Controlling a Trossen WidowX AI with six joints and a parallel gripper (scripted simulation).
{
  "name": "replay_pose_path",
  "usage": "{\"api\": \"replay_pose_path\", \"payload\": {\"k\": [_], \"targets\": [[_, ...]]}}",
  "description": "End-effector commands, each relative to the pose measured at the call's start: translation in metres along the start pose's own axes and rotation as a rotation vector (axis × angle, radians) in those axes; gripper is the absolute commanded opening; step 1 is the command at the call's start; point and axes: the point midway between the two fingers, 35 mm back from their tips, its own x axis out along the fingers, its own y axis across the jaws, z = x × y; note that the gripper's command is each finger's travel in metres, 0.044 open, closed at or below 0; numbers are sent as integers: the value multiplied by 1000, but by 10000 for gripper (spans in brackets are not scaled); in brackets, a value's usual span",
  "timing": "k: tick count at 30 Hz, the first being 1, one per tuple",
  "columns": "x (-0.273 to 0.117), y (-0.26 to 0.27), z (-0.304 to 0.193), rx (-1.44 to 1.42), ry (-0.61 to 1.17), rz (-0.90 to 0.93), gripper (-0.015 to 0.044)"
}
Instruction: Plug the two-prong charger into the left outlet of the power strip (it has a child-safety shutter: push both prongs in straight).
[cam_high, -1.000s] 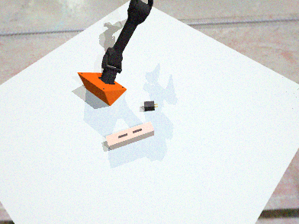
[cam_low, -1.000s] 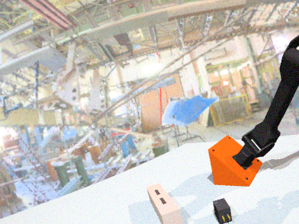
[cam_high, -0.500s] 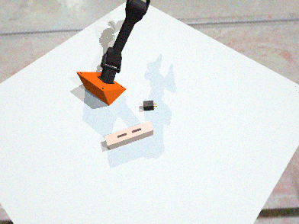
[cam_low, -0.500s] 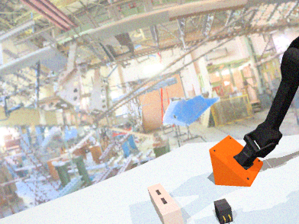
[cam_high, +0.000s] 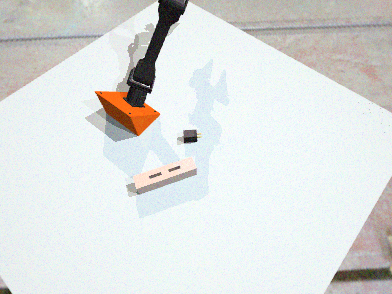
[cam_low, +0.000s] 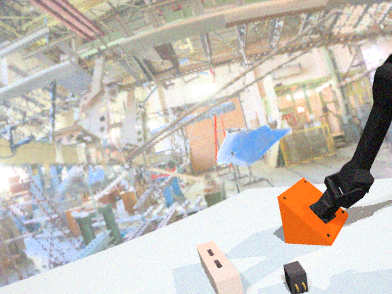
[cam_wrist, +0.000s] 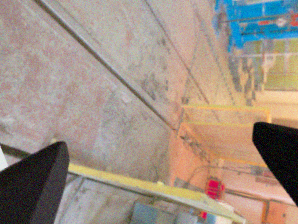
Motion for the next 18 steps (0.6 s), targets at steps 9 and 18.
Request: {"api": "replay_pose_path", "payload": {"k": [9, 18], "targets": [[26, 23, -26, -56, 77, 46, 440], [43, 42, -51, -84, 144, 90, 440]]}}
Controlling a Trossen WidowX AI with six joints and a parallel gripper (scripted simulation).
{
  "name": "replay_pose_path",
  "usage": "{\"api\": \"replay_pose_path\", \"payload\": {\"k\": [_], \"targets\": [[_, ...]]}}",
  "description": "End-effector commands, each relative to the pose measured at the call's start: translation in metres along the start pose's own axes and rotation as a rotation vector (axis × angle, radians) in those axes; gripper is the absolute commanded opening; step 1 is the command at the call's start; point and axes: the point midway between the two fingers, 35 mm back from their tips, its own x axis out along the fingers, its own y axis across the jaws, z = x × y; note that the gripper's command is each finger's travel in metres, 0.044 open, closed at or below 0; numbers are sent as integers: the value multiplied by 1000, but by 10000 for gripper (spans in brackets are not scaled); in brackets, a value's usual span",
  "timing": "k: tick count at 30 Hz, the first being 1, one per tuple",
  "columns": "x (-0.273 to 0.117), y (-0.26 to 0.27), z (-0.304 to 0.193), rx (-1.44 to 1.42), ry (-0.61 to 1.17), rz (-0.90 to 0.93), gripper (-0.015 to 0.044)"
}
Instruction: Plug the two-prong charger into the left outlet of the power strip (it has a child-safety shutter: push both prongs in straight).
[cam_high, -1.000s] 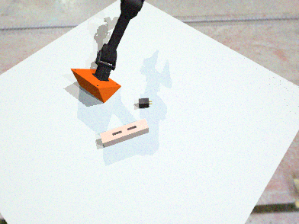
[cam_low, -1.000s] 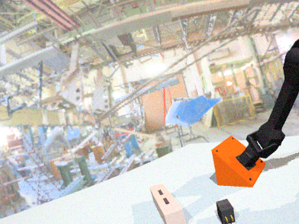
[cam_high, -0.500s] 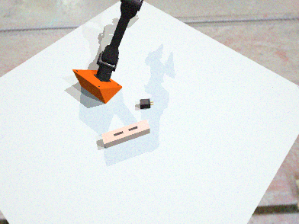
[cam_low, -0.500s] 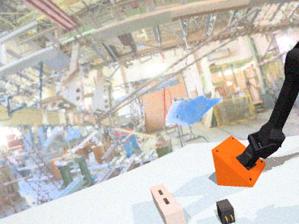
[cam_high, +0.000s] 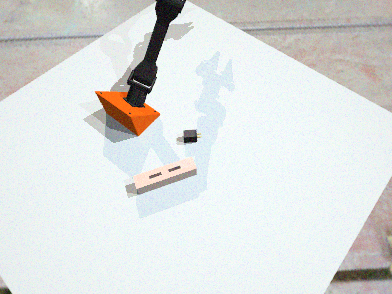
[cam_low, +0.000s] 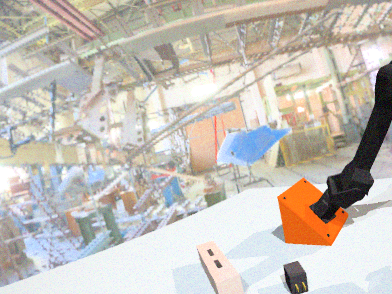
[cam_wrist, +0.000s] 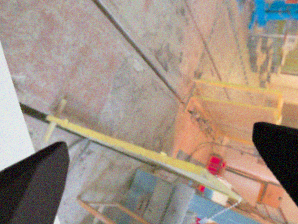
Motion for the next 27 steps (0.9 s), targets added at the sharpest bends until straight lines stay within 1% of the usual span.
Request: {"api": "replay_pose_path", "payload": {"k": [1, 27], "targets": [[9, 10, -8, -10, 23, 24, 440], [56, 68, -94, -30, 225, 177, 440]]}}
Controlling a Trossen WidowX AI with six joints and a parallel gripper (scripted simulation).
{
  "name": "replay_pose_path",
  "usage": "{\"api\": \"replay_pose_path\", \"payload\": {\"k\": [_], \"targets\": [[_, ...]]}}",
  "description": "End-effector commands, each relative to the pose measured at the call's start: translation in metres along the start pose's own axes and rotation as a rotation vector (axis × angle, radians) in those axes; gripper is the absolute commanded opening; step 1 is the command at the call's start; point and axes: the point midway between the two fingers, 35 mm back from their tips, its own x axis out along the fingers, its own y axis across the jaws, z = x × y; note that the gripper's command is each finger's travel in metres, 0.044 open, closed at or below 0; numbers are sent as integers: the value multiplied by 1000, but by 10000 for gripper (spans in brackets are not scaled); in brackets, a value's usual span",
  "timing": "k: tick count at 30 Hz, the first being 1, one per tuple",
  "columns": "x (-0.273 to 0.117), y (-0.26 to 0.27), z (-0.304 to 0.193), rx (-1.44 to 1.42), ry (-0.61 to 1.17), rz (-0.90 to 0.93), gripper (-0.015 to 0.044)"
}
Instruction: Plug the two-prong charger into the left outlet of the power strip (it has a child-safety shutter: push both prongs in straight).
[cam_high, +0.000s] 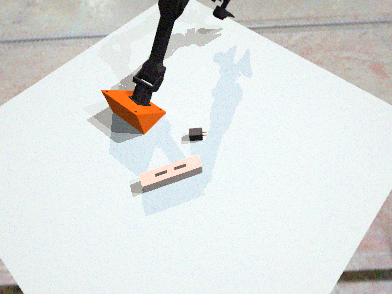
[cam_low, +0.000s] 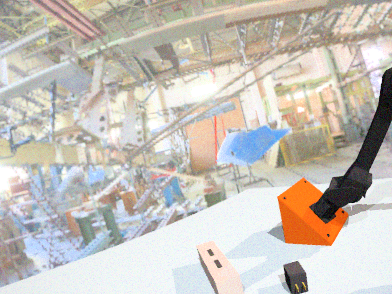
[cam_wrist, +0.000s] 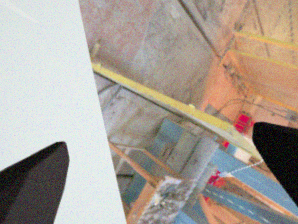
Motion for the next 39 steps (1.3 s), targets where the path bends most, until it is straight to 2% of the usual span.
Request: {"api": "replay_pose_path", "payload": {"k": [1, 22, 39], "targets": [[9, 10, -11, 2, 25, 30, 440], [46, 58, -91, 46, 194, 175, 440], [54, 97, -167, 114, 362, 292, 440]]}}
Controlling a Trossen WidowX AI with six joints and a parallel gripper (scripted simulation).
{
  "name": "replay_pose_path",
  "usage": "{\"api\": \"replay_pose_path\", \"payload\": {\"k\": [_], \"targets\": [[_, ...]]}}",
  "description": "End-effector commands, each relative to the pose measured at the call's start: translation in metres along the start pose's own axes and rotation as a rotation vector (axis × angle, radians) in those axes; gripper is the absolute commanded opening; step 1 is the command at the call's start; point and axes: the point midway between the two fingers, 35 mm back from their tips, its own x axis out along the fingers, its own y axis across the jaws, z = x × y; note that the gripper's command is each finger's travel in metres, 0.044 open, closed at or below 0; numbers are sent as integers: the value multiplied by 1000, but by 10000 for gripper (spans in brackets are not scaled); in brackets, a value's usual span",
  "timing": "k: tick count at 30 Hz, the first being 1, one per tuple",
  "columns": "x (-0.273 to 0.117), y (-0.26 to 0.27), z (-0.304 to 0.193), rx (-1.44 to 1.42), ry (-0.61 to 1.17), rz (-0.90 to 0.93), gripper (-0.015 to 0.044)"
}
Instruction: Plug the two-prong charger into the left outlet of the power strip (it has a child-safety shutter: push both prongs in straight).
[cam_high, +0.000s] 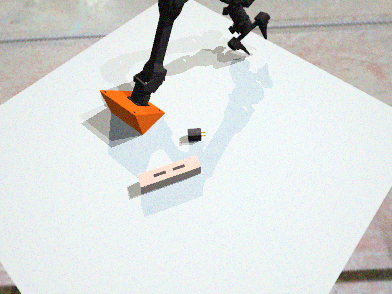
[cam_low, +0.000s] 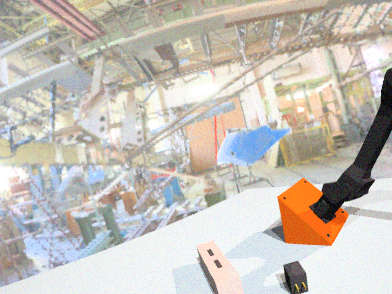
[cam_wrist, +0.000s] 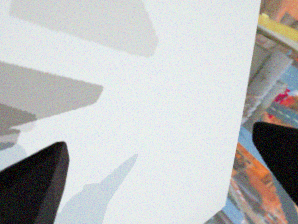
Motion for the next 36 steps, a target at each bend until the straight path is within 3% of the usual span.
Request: {"api": "replay_pose_path", "payload": {"k": [1, 36], "targets": [[8, 8, -16, 20, 33, 33, 440], [60, 104, -157, 228, 254, 385, 440]]}}
